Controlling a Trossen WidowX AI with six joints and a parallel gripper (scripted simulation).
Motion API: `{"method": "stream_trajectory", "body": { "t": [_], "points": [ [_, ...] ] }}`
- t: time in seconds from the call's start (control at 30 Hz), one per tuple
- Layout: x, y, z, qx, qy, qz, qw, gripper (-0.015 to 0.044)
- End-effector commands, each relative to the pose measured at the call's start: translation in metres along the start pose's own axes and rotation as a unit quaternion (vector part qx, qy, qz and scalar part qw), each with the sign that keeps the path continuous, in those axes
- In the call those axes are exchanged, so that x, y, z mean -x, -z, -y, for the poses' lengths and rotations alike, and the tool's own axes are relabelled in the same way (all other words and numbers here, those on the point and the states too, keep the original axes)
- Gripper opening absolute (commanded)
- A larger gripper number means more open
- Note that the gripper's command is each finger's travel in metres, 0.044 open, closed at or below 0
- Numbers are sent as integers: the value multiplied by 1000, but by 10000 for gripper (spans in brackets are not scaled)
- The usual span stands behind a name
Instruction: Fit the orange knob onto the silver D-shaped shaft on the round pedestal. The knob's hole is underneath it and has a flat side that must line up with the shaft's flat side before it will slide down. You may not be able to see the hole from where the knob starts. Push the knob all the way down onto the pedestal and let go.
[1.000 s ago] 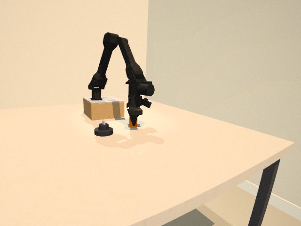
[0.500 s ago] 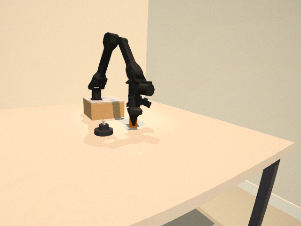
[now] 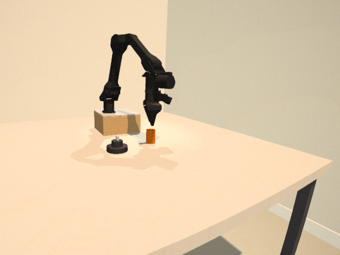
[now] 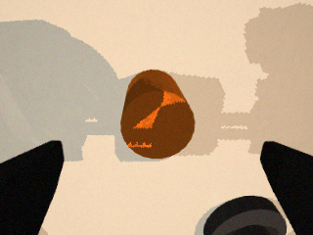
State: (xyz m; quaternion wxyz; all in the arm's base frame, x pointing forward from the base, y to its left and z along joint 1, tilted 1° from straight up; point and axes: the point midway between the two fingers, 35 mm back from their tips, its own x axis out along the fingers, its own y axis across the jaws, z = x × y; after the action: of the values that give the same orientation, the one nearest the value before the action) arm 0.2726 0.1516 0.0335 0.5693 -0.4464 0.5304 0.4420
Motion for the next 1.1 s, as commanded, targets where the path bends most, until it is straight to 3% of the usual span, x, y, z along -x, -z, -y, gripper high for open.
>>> {"method": "stream_trajectory", "body": {
  "t": [0.0,1.07],
  "points": [
    [-12,1,-1,2,-3,-1,1000,440],
    [-58,0,-1,2,-3,-1,1000,440]
  ]
}}
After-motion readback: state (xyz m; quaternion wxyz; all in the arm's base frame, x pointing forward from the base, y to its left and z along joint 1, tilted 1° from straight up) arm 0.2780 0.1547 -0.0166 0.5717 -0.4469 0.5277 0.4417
